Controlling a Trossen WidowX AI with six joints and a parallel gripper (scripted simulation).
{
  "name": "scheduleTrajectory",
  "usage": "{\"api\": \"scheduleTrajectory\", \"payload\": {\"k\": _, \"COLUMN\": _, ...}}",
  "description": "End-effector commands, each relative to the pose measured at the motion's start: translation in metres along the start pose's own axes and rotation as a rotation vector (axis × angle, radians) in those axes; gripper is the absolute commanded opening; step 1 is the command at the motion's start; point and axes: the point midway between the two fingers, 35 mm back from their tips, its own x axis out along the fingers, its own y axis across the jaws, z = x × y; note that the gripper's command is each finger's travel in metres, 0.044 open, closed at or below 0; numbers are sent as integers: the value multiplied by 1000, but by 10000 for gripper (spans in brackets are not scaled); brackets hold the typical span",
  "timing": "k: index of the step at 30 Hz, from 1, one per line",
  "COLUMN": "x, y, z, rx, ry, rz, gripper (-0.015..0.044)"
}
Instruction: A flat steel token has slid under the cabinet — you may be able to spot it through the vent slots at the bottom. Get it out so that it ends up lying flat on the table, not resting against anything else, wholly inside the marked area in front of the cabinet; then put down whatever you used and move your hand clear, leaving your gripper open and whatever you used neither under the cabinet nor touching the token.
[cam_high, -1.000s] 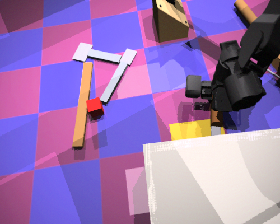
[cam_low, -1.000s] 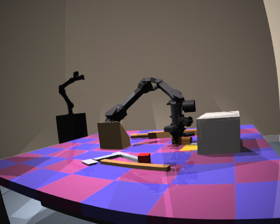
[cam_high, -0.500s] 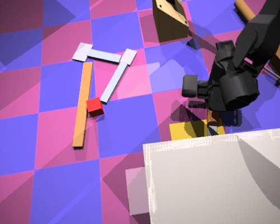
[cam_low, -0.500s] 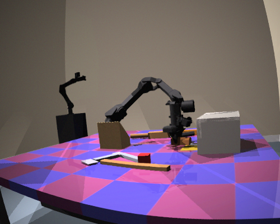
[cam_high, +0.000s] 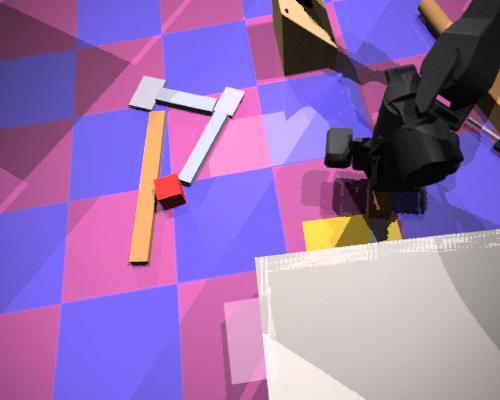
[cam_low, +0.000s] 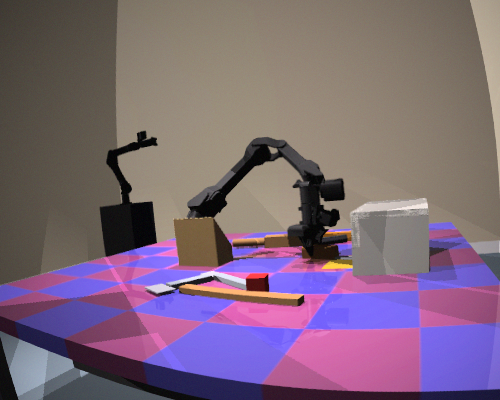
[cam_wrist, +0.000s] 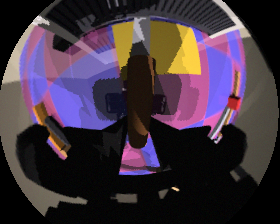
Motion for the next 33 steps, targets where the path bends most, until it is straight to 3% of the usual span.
{"api": "scheduleTrajectory", "payload": {"k": 1, "x": 1, "y": 0, "z": -6, "rx": 5, "ry": 2, "rz": -4, "gripper": 0}}
{"api": "scheduleTrajectory", "payload": {"k": 33, "x": 1, "y": 2, "z": -41, "rx": 6, "ry": 4, "rz": -4, "gripper": 0}}
